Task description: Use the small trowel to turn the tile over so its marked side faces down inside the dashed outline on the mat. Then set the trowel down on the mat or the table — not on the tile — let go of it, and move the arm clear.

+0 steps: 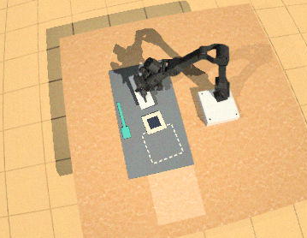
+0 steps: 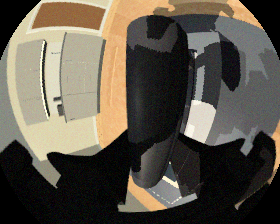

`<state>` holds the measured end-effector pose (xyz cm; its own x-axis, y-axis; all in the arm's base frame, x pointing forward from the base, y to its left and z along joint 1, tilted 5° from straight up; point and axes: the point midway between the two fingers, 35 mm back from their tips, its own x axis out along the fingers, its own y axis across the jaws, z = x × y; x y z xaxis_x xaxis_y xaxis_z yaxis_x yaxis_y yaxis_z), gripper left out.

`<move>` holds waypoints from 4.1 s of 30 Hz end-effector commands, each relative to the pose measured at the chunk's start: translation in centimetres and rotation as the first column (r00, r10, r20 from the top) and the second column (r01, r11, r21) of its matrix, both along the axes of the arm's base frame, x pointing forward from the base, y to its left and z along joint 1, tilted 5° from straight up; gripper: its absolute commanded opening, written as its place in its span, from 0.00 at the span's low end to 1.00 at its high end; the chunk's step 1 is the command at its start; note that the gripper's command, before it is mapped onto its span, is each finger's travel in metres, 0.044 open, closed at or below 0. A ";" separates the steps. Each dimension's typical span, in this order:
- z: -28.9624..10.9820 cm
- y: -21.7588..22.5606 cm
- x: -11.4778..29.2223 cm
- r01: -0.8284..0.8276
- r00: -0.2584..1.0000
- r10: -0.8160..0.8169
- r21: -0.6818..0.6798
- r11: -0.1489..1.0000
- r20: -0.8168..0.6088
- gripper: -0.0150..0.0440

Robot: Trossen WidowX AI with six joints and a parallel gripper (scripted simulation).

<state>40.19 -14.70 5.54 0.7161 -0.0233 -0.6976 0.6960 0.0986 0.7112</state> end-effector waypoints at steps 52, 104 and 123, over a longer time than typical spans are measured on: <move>-4.0 4.2 -0.9 0.012 1.000 -0.011 -0.035 0.999 0.021 0.25; 0.9 9.6 -0.9 0.018 1.000 -0.019 0.074 0.997 0.018 0.25; 1.8 13.6 -0.9 0.018 1.000 -0.019 0.079 0.997 0.018 0.25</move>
<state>39.14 -1.71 6.87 0.7190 0.0163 -0.6948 0.6942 0.0302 0.7192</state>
